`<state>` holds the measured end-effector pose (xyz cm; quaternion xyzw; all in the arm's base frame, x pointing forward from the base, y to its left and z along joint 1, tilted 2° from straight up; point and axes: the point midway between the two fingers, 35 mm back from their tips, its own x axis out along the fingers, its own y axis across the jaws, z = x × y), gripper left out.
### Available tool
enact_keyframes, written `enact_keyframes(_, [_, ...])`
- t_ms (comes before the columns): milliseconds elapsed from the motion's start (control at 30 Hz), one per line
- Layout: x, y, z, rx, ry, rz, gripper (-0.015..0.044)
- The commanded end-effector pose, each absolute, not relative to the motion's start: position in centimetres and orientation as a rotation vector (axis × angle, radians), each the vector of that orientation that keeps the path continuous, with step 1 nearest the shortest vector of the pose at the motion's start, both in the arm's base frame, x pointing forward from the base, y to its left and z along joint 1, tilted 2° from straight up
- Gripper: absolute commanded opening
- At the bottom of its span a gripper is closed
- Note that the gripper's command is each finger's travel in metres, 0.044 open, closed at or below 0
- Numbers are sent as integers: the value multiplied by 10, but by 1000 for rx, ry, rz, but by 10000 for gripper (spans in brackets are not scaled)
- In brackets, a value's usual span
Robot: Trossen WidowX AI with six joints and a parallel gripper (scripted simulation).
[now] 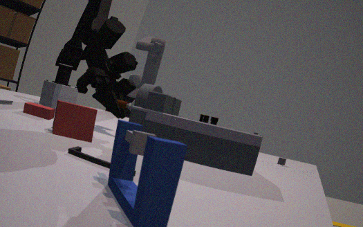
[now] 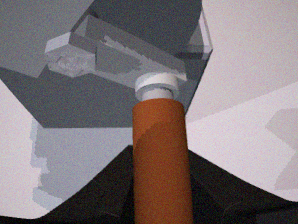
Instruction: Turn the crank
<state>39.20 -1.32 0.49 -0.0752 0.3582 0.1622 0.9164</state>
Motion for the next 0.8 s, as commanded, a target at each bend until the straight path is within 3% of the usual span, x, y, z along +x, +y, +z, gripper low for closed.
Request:
enact_keyframes(0, [393,-19,13,-158,723,327,0])
enact_keyframes(767, [391,-17,38,-158,723,327,0])
